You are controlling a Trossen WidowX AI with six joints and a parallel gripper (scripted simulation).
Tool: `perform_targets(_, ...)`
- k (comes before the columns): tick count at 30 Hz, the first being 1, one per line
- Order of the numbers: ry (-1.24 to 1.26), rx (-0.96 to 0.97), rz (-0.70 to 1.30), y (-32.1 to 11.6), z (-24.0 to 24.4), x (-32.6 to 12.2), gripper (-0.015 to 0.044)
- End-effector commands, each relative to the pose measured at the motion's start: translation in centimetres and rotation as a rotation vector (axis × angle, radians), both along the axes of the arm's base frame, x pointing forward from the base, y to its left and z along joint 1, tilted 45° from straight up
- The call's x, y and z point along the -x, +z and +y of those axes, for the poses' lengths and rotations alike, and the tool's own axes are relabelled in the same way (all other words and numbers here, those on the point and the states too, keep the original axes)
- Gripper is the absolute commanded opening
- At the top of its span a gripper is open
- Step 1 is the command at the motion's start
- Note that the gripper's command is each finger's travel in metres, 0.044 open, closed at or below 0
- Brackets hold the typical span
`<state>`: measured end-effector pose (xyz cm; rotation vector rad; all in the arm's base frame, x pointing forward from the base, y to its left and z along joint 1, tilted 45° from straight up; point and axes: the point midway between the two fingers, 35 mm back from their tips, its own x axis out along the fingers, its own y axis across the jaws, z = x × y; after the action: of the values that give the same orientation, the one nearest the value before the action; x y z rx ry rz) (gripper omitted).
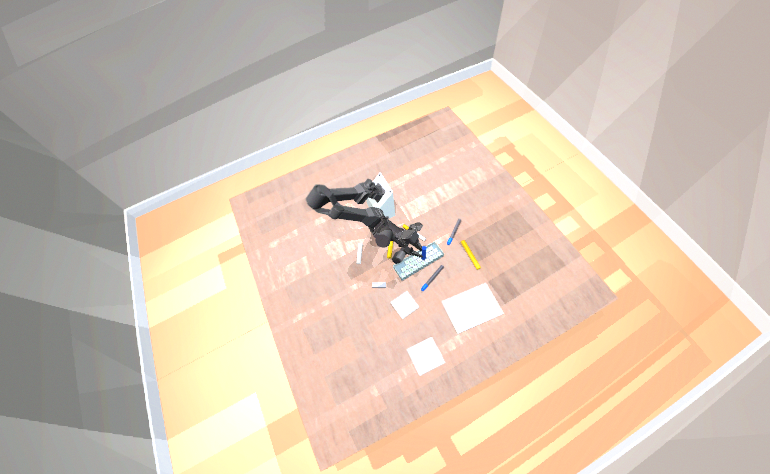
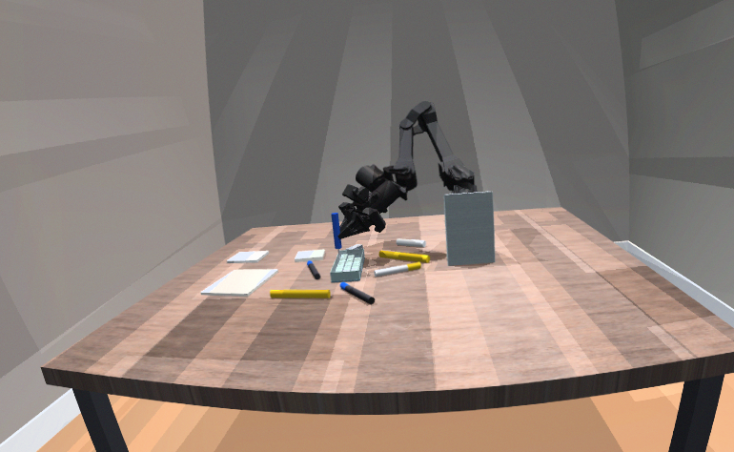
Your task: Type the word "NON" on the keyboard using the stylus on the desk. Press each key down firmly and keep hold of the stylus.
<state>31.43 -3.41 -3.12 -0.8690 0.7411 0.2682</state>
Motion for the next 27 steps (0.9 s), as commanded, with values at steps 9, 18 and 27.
perform_targets(9,0.005,-0.002,0.009,-0.56,-0.30,0.05,0.0081)
perform_targets(18,0.005,-0.001,0.009,-0.88,-0.62,0.08,0.0081)
perform_targets(27,0.005,-0.001,0.009,-1.11,-0.85,0.10,0.0081)
